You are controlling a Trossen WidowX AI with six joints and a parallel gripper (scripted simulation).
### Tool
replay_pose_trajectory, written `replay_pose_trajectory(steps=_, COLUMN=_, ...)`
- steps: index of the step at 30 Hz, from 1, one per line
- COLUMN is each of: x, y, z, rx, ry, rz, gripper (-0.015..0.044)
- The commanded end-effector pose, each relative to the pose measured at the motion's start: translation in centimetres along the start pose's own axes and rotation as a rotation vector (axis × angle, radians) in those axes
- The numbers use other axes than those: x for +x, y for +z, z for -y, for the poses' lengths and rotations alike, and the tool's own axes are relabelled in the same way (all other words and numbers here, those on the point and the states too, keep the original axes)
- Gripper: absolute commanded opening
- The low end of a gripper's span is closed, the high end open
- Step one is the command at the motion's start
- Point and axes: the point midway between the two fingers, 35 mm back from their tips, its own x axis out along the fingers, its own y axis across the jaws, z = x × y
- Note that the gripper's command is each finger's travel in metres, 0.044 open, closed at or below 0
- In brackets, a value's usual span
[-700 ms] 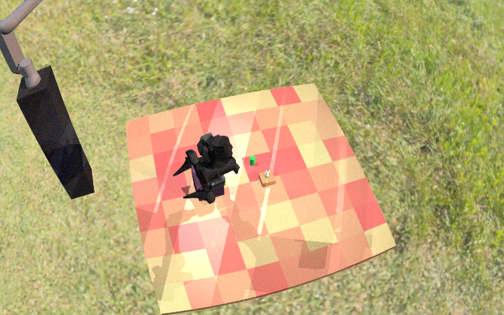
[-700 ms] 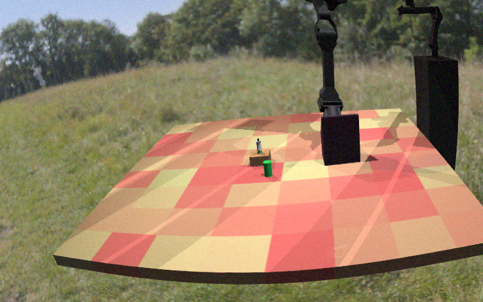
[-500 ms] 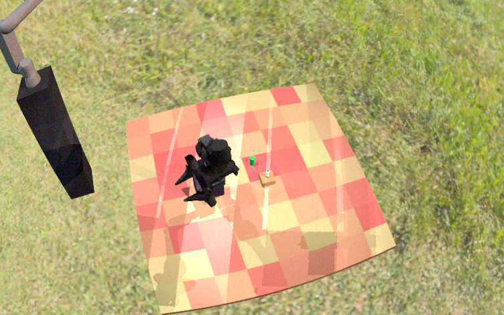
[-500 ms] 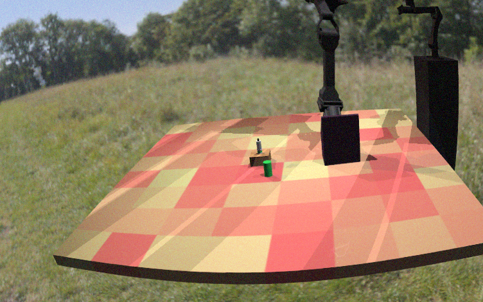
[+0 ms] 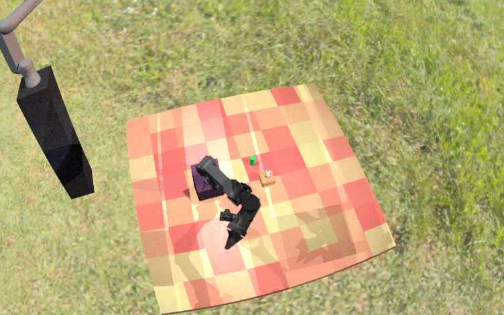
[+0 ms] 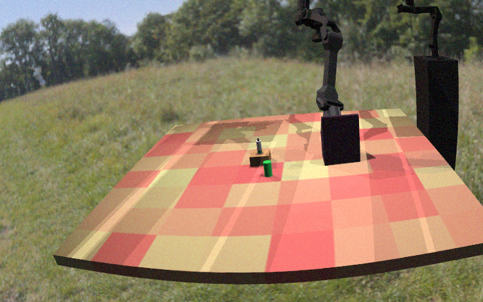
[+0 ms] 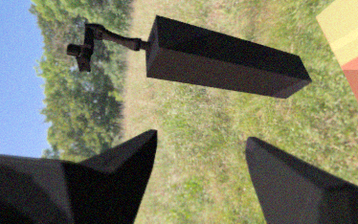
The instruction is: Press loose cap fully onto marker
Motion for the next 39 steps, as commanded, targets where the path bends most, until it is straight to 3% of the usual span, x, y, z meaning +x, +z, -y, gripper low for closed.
replay_pose_trajectory(steps=1, x=-0.5, y=-5.8, z=4.4, rx=-0.262, ry=-0.057, rz=-0.158, gripper=0.0241)
replay_pose_trajectory(steps=10, x=-5.9, y=-15.9, z=14.2, rx=-0.784, ry=-0.085, rz=-0.536, gripper=0.0241)
replay_pose_trajectory(steps=15, x=-8.6, y=-18.2, z=17.0, rx=-0.93, ry=-0.065, rz=-0.655, gripper=0.0241)
replay_pose_trajectory(steps=21, x=-15.0, y=-21.5, z=23.8, rx=-1.28, ry=0.014, rz=-0.895, gripper=0.0241)
replay_pose_trajectory(steps=30, x=-26.8, y=-21.8, z=33.5, rx=-1.792, ry=0.268, rz=-1.269, gripper=0.0241)
replay_pose_trajectory(steps=39, x=-38.5, y=-16.4, z=42.3, rx=-2.268, ry=0.724, rz=-1.625, gripper=0.0241)
